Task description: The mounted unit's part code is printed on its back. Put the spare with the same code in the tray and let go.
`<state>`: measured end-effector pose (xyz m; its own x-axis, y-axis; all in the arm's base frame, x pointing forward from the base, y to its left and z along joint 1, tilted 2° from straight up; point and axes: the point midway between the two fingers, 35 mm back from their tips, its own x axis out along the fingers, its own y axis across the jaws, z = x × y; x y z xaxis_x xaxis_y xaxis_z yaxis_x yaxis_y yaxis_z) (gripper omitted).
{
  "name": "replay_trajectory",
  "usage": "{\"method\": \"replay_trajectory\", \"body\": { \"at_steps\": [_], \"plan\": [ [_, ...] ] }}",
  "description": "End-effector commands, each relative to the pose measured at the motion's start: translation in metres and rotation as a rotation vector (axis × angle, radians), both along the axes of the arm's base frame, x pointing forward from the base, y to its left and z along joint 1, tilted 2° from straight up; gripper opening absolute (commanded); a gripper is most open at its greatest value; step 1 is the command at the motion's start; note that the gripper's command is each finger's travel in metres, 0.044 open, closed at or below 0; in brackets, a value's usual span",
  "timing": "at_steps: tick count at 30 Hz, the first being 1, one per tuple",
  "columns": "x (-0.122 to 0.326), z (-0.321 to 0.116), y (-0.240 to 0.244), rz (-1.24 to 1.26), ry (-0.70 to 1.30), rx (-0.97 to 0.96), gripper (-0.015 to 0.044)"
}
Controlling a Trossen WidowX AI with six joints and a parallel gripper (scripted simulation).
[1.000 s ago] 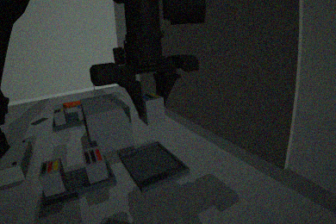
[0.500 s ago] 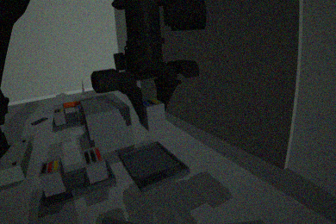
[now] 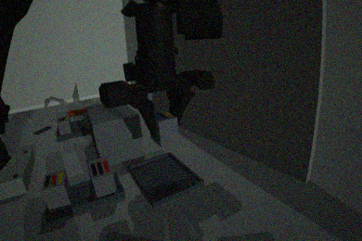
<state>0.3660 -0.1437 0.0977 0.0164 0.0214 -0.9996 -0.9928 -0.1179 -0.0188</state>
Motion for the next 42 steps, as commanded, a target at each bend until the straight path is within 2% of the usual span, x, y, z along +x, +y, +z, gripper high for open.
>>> {"method": "replay_trajectory", "body": {
  "at_steps": [1,42],
  "plan": [
    [0.0,-0.003,0.0,-0.001,0.0,-0.001,0.0],
    [-0.002,-0.032,0.002,-0.001,0.0,-0.001,0.0]
  ]
}}
